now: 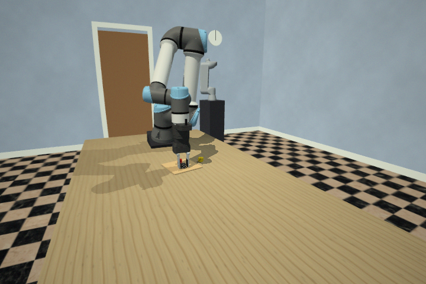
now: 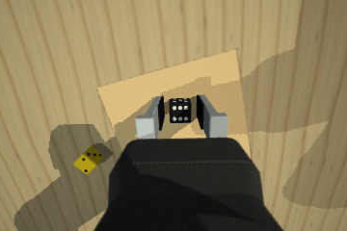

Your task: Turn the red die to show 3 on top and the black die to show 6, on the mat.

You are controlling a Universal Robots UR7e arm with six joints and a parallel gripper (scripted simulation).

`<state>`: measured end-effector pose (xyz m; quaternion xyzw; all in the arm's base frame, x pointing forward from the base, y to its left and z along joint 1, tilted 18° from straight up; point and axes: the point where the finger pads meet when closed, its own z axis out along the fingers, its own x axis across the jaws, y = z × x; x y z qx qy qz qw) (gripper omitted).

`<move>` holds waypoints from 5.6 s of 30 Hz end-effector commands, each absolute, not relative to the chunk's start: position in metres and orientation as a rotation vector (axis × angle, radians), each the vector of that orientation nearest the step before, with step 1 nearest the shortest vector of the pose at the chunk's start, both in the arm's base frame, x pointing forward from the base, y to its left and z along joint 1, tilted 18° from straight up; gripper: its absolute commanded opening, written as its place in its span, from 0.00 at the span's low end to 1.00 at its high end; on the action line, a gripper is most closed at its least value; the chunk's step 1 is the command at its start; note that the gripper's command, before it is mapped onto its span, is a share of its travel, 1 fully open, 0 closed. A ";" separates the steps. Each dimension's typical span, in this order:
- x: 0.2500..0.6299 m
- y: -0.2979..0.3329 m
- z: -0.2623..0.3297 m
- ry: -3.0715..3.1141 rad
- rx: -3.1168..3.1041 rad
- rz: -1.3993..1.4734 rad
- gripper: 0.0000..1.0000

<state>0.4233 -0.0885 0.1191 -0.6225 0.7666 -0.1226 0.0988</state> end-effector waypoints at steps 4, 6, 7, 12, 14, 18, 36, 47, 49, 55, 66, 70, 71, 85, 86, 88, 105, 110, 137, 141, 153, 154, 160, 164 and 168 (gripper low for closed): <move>0.420 -0.086 0.122 2.269 -1.844 -0.355 0.70; 0.418 -0.086 0.127 2.269 -1.844 -0.355 0.70; 0.417 -0.086 0.131 2.269 -1.844 -0.355 0.70; 0.410 -0.084 0.154 2.269 -1.844 -0.355 0.70; 0.407 -0.084 0.164 2.269 -1.844 -0.355 0.70; 0.404 -0.083 0.174 2.269 -1.844 -0.355 0.70; 0.395 -0.081 0.202 2.269 -1.844 -0.355 1.00; 0.395 -0.081 0.202 2.269 -1.844 -0.355 1.00; 0.395 -0.081 0.202 2.269 -1.844 -0.355 1.00; 0.395 -0.081 0.202 2.269 -1.844 -0.355 1.00; 0.384 -0.079 0.236 2.269 -1.844 -0.355 1.00; 0.381 -0.078 0.246 2.269 -1.844 -0.355 1.00; 0.379 -0.078 0.251 2.269 -1.844 -0.355 1.00; 0.369 -0.076 0.284 2.269 -1.844 -0.355 1.00; 0.369 -0.076 0.284 2.269 -1.844 -0.355 1.00; 0.369 -0.076 0.284 2.269 -1.844 -0.355 1.00; 0.369 -0.076 0.284 2.269 -1.844 -0.355 1.00; 0.369 -0.076 0.284 2.269 -1.844 -0.355 1.00; 0.369 -0.076 0.284 2.269 -1.844 -0.355 1.00; 0.369 -0.076 0.284 2.269 -1.844 -0.355 1.00; 0.369 -0.076 0.284 2.269 -1.844 -0.355 1.00; 0.369 -0.076 0.284 2.269 -1.844 -0.355 1.00; 0.369 -0.076 0.284 2.269 -1.844 -0.355 1.00; 0.369 -0.076 0.284 2.269 -1.844 -0.355 1.00; 0.369 -0.076 0.284 2.269 -1.844 -0.355 1.00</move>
